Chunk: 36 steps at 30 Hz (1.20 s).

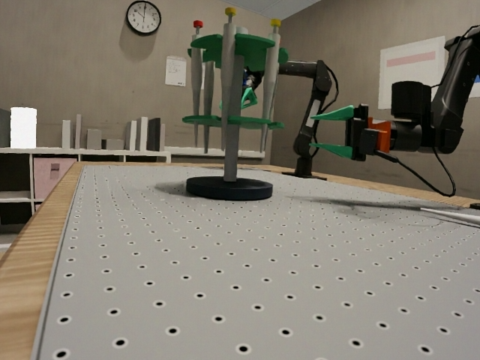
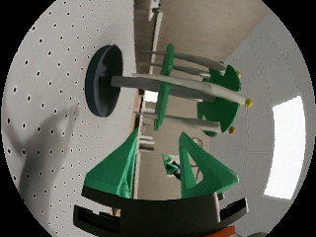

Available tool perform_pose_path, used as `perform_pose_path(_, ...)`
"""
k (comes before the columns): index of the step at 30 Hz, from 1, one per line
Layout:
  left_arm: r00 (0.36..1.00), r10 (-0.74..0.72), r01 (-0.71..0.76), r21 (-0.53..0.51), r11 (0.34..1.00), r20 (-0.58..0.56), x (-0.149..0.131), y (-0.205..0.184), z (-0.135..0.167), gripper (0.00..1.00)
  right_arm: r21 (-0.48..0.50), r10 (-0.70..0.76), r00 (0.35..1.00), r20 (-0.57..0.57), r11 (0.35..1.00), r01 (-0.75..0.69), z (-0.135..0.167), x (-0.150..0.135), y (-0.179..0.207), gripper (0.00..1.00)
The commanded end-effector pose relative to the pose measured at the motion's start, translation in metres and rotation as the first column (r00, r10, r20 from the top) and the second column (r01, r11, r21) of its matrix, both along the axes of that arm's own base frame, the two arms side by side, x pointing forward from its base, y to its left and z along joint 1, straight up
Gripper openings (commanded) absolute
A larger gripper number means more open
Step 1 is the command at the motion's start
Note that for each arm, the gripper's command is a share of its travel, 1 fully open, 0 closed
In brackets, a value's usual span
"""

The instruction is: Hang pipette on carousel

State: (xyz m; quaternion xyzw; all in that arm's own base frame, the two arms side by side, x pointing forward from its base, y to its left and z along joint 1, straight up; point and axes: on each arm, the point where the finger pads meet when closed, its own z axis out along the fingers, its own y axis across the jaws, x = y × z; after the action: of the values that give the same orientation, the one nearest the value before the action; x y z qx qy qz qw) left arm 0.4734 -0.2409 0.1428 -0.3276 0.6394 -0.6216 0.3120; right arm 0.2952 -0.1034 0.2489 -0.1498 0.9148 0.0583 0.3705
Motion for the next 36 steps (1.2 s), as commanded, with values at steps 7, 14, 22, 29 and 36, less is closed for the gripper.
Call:
perform_pose_path(7, 0.999, -0.002, 0.003, -0.017, 1.000, 0.044, 0.017, -0.016, 0.020, 0.49, 0.003, 0.008, 1.000, 0.023, 1.000, -0.008, 0.004, 0.003, -0.003, 1.00)
perform_pose_path(14, 0.999, -0.003, 0.003, -0.014, 1.000, 0.038, 0.024, -0.021, 0.016, 0.49, 0.003, 0.008, 1.000, 0.023, 1.000, -0.008, 0.004, 0.003, -0.003, 1.00)
perform_pose_path(22, 0.999, 0.000, 0.001, -0.019, 1.000, 0.047, 0.035, -0.028, 0.022, 0.49, 0.003, 0.008, 1.000, 0.023, 1.000, -0.008, 0.004, 0.003, -0.003, 1.00)
perform_pose_path(29, 0.999, -0.003, 0.003, -0.016, 1.000, 0.041, 0.041, -0.034, 0.017, 0.49, 0.003, 0.008, 1.000, 0.023, 1.000, -0.008, 0.004, 0.003, -0.003, 1.00)
perform_pose_path(36, 0.999, -0.001, 0.002, -0.017, 1.000, 0.043, 0.050, -0.040, 0.020, 0.49, 0.003, 0.008, 1.000, 0.023, 1.000, -0.008, 0.004, 0.003, -0.003, 1.00)
